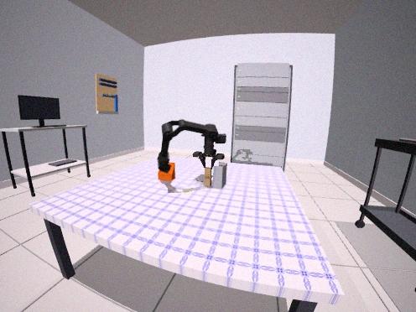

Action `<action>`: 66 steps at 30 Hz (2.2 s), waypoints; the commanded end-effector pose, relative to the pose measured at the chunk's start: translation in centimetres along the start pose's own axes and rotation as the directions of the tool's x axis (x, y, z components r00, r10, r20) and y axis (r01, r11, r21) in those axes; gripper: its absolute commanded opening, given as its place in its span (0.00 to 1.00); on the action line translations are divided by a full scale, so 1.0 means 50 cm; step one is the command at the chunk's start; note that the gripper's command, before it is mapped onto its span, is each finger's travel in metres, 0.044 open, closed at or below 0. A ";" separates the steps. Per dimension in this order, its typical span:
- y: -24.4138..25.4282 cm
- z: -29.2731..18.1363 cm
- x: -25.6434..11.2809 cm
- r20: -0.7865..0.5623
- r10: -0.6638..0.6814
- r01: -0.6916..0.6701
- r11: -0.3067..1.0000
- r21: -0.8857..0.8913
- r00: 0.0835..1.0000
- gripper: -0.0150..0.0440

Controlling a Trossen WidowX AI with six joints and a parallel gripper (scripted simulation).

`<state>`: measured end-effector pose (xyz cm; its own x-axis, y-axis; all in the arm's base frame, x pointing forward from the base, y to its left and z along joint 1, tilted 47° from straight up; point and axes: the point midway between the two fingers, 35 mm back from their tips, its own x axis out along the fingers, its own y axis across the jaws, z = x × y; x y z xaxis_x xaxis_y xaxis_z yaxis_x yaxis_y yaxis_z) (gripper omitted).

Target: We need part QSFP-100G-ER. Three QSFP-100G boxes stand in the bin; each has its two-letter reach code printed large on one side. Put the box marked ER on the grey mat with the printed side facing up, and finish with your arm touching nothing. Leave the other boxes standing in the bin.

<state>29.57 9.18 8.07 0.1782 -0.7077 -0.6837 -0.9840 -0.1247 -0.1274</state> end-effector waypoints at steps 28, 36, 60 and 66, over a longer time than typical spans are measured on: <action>0.001 0.002 -0.024 -0.004 -0.005 0.005 1.000 -0.003 1.000 0.51; 0.027 0.033 -0.028 0.002 -0.004 0.004 1.000 0.000 1.000 0.51; 0.113 0.112 -0.034 0.007 -0.001 0.001 1.000 0.015 1.000 0.51; 0.136 0.128 -0.034 0.004 0.000 0.000 1.000 0.019 1.000 0.51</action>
<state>23.43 13.77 4.48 0.1847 -0.7008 -0.6890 -0.9826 -0.1164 -0.1449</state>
